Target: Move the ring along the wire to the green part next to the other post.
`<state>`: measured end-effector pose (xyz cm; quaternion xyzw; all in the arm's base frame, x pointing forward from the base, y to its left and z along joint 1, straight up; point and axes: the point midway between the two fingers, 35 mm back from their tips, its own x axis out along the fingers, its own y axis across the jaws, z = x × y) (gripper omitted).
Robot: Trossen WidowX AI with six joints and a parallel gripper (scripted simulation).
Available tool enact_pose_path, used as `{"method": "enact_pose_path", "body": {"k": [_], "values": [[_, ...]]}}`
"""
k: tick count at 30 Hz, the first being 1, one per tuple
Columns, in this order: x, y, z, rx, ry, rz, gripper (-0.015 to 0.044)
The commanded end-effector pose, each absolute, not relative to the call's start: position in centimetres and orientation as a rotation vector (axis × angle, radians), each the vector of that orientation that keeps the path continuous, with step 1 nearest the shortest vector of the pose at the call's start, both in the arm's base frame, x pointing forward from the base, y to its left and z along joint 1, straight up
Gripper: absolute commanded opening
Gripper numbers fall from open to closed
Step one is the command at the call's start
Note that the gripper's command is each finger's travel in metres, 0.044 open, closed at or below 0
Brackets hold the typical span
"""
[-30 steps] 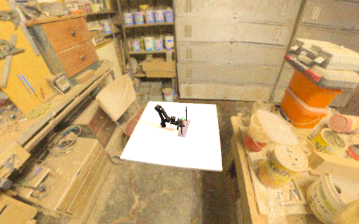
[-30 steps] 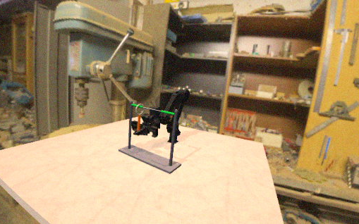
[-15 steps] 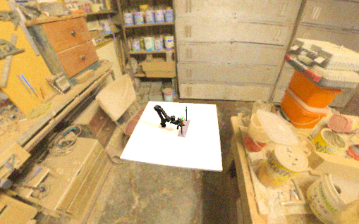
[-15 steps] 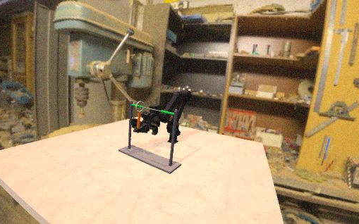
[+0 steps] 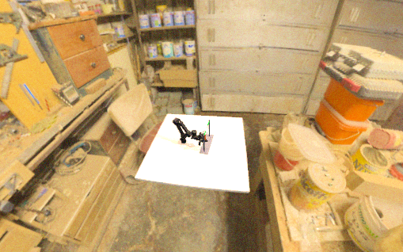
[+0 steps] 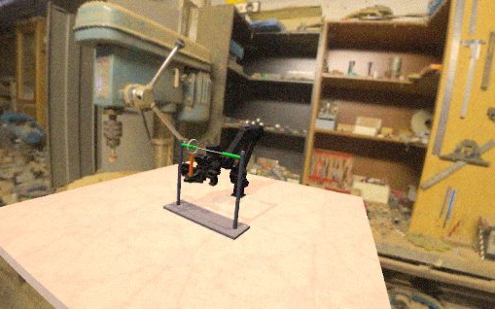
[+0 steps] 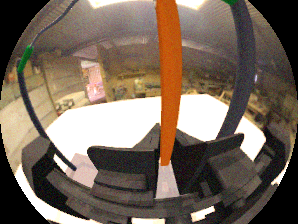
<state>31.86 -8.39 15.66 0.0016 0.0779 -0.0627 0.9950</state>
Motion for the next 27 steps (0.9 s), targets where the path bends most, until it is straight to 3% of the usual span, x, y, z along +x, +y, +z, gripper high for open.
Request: {"method": "enact_pose_path", "body": {"k": [1,27], "values": [[31.9,-8.3,15.7,0.002,0.157,-0.121,-0.0150],[32.2,-5.7,15.7,0.008,0.160,-0.122,-0.0150]]}}
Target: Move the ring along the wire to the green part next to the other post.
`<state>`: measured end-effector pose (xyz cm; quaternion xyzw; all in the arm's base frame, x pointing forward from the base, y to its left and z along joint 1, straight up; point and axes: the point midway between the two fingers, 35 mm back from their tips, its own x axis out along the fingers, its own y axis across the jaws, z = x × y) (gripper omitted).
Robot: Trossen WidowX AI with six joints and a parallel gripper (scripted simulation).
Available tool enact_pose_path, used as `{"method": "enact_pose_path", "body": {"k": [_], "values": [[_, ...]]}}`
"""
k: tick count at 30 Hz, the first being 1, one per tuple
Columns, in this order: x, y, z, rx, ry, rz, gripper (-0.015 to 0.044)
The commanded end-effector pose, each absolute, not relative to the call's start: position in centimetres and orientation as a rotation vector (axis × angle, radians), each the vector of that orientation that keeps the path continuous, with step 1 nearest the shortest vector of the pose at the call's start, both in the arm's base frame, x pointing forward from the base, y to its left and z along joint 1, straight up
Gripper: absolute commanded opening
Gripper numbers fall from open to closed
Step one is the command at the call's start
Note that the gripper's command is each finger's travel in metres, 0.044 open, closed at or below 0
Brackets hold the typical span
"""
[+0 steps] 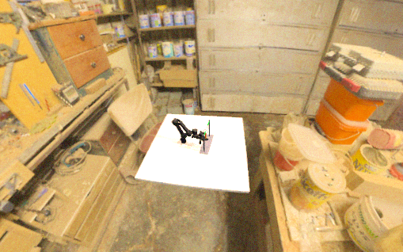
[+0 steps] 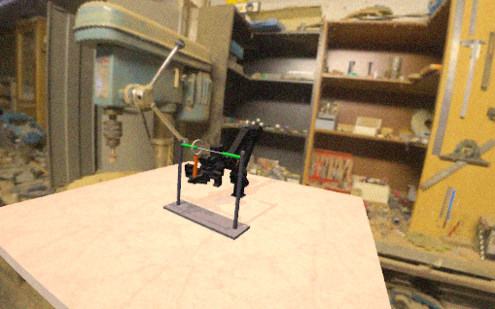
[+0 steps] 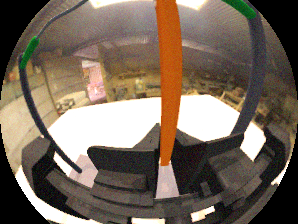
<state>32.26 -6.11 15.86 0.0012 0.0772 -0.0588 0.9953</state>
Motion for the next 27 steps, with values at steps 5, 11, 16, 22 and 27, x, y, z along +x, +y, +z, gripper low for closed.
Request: {"method": "enact_pose_path", "body": {"k": [5,11,16,22,27], "values": [[32.3,-5.2,15.7,0.011,0.161,-0.129,-0.0150],[32.4,-4.6,15.7,0.016,0.161,-0.144,-0.0150],[32.5,-4.0,15.7,0.025,0.161,-0.169,-0.0150],[32.6,-3.4,15.7,0.038,0.161,-0.211,-0.0150],[32.7,-2.8,15.7,0.050,0.160,-0.252,-0.0150]]}}
